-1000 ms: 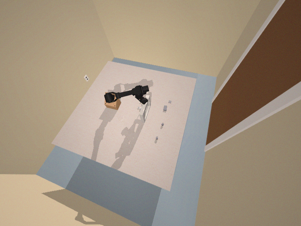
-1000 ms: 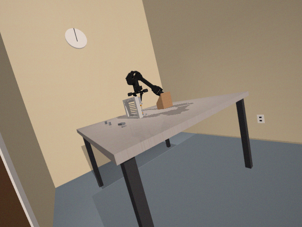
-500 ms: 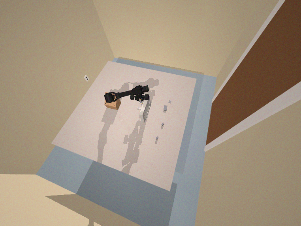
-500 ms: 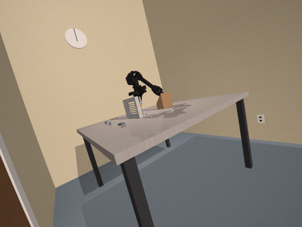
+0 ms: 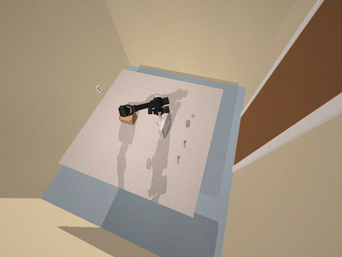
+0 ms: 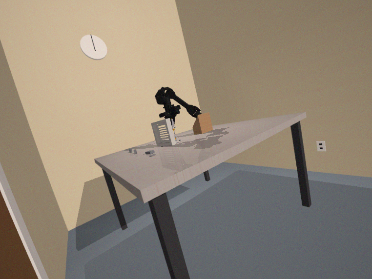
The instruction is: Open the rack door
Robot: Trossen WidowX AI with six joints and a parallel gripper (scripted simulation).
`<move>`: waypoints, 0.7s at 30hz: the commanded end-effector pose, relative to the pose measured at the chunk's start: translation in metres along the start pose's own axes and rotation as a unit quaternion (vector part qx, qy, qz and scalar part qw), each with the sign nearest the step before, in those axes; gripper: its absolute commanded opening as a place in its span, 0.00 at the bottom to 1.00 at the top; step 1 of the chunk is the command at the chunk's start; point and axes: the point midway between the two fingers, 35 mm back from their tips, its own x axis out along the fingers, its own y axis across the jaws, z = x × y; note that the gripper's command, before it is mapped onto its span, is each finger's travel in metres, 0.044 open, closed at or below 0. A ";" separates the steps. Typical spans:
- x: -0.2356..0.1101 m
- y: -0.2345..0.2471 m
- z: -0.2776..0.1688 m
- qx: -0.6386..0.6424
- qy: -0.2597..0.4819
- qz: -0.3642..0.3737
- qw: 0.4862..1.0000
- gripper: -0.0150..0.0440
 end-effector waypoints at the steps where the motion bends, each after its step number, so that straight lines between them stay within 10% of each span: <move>1: 0.001 0.000 -0.002 -0.009 0.005 0.000 1.000 0.54; 6: 0.001 0.000 -0.002 -0.009 0.005 0.000 1.000 0.73; 21: 0.001 0.000 -0.002 0.319 0.005 -0.001 0.948 0.73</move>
